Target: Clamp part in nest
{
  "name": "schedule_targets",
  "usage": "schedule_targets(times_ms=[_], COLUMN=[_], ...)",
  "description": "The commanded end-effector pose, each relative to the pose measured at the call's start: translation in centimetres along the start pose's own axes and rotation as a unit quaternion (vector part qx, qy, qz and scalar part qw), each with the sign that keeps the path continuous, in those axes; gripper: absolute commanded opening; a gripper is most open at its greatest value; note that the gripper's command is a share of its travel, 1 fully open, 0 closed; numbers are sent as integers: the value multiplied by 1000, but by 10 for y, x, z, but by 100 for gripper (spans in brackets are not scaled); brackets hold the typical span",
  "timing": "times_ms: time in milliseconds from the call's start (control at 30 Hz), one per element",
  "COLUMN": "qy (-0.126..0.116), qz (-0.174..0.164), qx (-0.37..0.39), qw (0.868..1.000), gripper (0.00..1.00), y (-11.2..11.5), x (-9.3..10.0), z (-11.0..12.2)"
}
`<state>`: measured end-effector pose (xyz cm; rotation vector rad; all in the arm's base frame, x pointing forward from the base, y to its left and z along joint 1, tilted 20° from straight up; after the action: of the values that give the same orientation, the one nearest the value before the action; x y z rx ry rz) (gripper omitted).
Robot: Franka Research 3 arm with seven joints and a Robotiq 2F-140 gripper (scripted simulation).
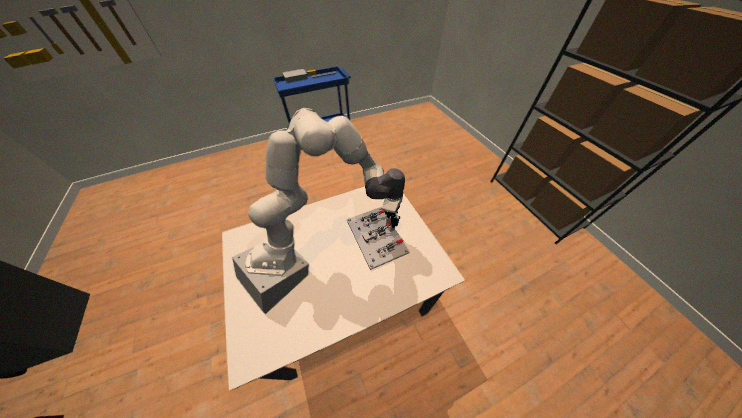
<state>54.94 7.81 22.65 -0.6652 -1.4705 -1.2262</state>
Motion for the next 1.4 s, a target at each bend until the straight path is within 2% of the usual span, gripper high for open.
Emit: schedule_targets(times_ms=[0, 367, 533, 767, 833, 967, 1367], qy=[-1, -1, -1, -1, -1, -1, -1], qz=[-1, -1, -1, -1, -1, -1, -1], qx=[-3, -3, -3, -3, -3, -3, -3], qw=[1000, 1000, 1000, 1000, 1000, 1000, 1000], gripper=[28, 28, 28, 28, 28, 28, 28], y=[0, 0, 0, 0, 0, 0, 0], x=[0, 3, 15, 43, 43, 55, 60], z=[-1, -1, -1, -1, -1, -1, -1])
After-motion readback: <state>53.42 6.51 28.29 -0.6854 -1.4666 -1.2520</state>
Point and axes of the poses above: the point where the finger pads meet when closed, its own x axis back along the fingers, its own z axis across the jaws, y = z × x, the point moved 9 cm from there along x, back along the fingers, and after that the axes turned 10 degrees about x, right-handed, at the moved point
